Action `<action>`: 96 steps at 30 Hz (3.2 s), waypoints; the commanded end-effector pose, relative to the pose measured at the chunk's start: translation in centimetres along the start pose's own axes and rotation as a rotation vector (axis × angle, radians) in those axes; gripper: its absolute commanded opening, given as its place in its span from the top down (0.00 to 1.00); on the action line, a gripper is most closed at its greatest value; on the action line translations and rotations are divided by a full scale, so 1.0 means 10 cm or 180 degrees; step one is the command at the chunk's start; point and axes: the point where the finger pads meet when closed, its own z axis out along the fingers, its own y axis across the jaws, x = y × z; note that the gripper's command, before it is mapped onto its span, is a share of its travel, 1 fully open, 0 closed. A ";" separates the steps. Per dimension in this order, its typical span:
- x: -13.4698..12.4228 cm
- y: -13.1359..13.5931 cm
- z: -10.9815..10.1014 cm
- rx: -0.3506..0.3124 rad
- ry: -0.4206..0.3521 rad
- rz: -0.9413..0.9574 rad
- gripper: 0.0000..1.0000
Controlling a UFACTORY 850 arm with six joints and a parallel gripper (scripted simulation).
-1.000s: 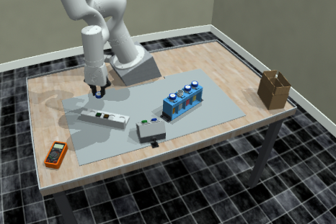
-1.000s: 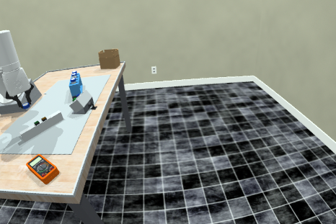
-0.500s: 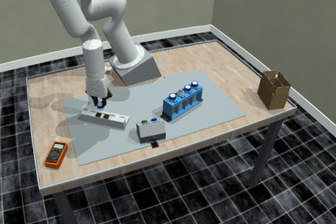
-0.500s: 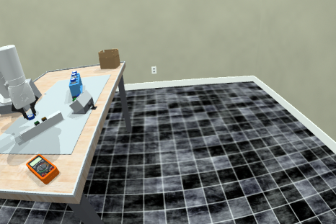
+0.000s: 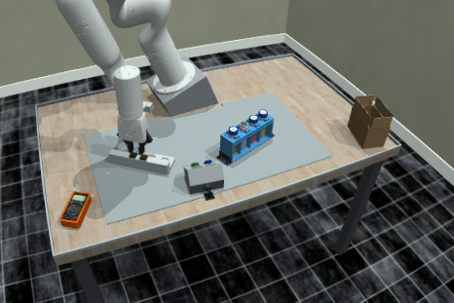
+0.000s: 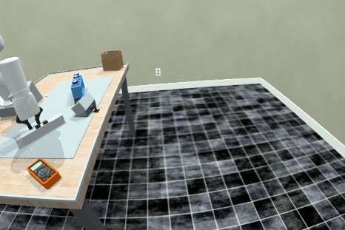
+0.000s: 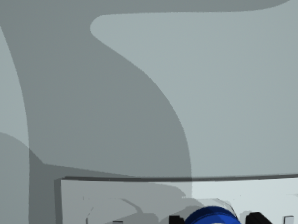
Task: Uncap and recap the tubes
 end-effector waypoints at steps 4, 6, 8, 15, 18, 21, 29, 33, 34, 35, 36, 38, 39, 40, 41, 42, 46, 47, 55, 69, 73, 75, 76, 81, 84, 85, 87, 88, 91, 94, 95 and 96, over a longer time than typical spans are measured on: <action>0.00 0.00 0.01 -0.0011 -0.0038 0.0004 1.00; 0.00 0.00 0.01 -0.0011 -0.0038 0.0004 1.00; 0.00 0.00 0.01 -0.0011 -0.0038 0.0004 1.00; 0.00 0.00 0.01 -0.0011 -0.0038 0.0004 1.00; 0.00 0.00 0.01 -0.0011 -0.0038 0.0004 1.00; 0.01 0.00 0.02 -0.0011 -0.0038 0.0004 1.00; 0.01 0.00 0.06 -0.0011 -0.0038 0.0004 1.00; 0.01 0.00 0.07 -0.0011 -0.0038 0.0004 1.00; 0.01 0.00 0.07 -0.0011 -0.0038 0.0004 1.00; 0.01 0.00 0.08 -0.0011 -0.0038 0.0004 1.00; 0.01 0.00 0.08 -0.0011 -0.0038 0.0004 1.00; 0.01 0.00 0.09 -0.0011 -0.0038 0.0004 1.00; 0.01 0.00 0.10 -0.0011 -0.0038 0.0004 1.00; 0.01 0.00 0.10 -0.0011 -0.0038 0.0004 1.00; 0.01 0.00 0.11 -0.0011 -0.0038 0.0004 1.00; 0.01 0.00 0.11 -0.0011 -0.0038 0.0004 1.00; 0.01 0.00 0.11 -0.0011 -0.0038 0.0004 1.00; 0.01 0.00 0.11 -0.0011 -0.0038 0.0004 1.00; 0.01 0.00 0.11 -0.0011 -0.0038 0.0004 0.54; 0.01 0.00 -0.14 -0.0011 -0.0038 0.0004 0.54; 0.01 0.00 -0.34 -0.0011 -0.0038 0.0004 0.54; 0.01 0.00 -0.44 -0.0011 -0.0038 0.0004 0.54; 0.01 0.00 -0.49 -0.0011 -0.0039 0.0004 0.54; 0.02 0.00 -0.69 -0.0011 -0.0039 0.0004 0.54; 0.02 0.00 -0.79 -0.0011 -0.0039 0.0004 0.54; 0.02 0.00 -0.84 -0.0011 -0.0039 0.0004 0.54; 0.02 0.00 -0.94 -0.0011 -0.0039 0.0004 0.54; 0.02 0.00 -0.99 -0.0011 -0.0039 0.0004 0.54; 0.02 0.00 -1.14 -0.0011 -0.0039 0.0005 0.54; 0.02 -0.01 -1.27 -0.0011 -0.0039 0.0005 0.54; 0.02 -0.01 -1.27 -0.0011 -0.0039 0.0005 0.54; 0.02 -0.01 -1.27 -0.0011 -0.0039 0.0005 0.54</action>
